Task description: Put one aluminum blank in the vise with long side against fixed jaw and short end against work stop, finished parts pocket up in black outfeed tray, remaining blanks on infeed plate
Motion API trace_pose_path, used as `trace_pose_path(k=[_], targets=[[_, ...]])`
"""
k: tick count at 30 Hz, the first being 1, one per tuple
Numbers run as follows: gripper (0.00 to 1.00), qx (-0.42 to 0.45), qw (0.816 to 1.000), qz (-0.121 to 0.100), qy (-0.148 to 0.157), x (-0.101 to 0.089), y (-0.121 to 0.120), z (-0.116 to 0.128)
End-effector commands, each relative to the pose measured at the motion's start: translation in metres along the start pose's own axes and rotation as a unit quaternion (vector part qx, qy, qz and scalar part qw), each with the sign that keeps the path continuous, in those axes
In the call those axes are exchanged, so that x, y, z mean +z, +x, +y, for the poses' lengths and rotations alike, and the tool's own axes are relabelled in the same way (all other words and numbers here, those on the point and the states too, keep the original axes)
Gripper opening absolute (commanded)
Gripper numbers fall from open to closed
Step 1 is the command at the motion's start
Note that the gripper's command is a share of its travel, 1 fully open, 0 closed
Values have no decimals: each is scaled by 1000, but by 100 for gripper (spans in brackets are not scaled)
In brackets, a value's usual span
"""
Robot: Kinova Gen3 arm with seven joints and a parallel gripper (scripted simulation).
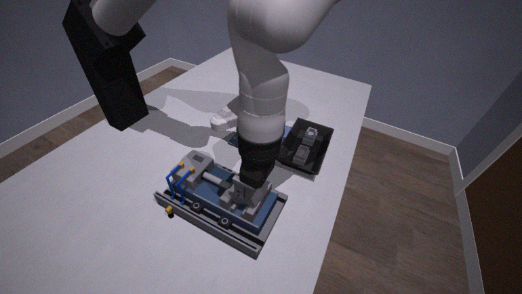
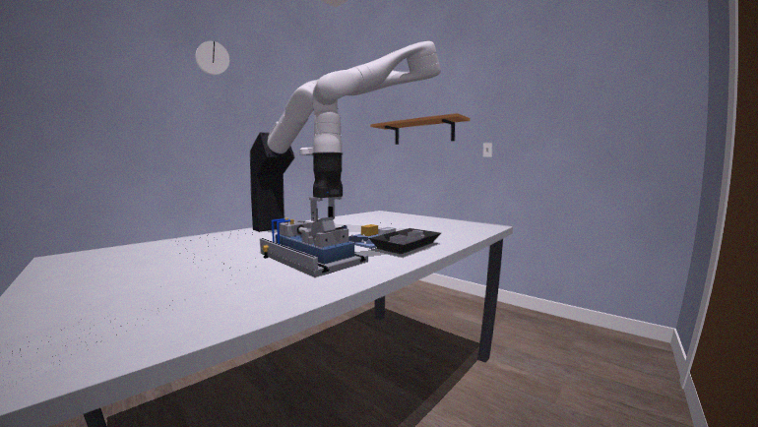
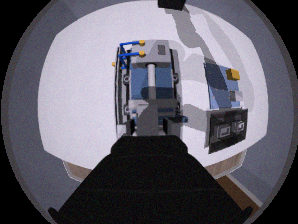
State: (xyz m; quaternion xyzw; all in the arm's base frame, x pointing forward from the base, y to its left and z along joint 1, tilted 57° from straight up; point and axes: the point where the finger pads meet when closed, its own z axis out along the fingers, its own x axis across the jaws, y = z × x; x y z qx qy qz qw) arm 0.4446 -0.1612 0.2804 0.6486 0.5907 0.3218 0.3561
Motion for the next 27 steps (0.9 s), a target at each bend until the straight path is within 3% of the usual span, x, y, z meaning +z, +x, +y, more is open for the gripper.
trace_pose_path(k=[1,27], targets=[[100,-3,1000,-3,-1,2,-3,1],[100,-3,1000,-3,-1,10,-3,0]])
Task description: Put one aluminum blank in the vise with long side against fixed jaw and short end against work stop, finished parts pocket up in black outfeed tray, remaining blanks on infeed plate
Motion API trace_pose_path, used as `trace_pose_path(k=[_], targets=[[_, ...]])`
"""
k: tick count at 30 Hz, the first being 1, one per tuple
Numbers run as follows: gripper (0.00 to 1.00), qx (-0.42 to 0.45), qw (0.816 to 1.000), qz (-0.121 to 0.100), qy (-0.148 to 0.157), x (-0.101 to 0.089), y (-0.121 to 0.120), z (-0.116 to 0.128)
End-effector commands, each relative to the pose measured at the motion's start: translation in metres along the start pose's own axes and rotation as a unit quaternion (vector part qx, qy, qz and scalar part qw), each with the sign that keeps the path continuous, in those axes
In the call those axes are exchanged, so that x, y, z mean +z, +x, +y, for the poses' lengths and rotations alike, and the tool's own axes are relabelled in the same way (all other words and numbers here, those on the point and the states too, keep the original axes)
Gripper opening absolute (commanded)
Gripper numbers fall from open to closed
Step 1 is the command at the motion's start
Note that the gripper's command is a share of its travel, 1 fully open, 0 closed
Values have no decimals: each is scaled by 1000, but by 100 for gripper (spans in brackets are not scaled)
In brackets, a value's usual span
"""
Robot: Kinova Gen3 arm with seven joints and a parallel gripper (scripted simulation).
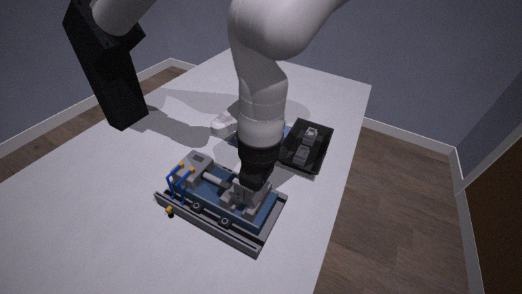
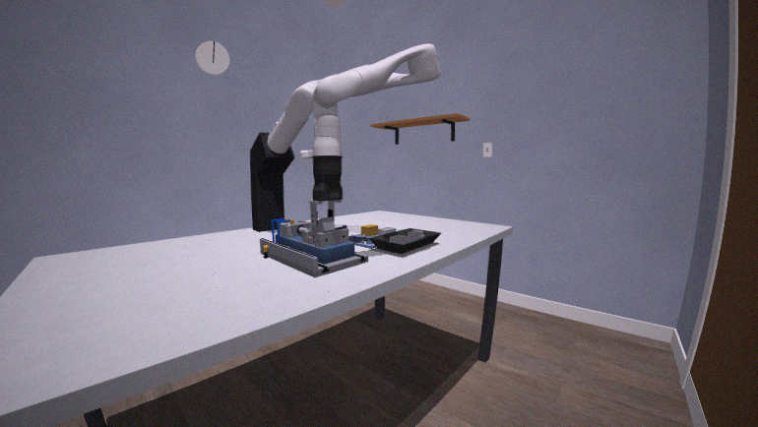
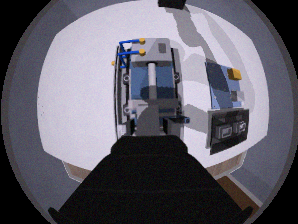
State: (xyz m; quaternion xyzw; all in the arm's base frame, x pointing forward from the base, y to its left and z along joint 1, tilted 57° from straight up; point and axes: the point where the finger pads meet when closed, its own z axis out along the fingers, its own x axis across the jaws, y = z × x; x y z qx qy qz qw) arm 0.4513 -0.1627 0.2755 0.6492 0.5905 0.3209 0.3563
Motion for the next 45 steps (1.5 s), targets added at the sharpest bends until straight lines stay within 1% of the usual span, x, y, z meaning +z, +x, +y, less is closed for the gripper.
trace_pose_path(k=[1,41,42,45], targets=[[100,-3,1000,-2,0,1,-2,1],[100,-3,1000,-2,-1,1,-2,1],[0,-3,1000,-2,-1,1,-2,1],[0,-3,1000,-2,-1,1,-2,1]])
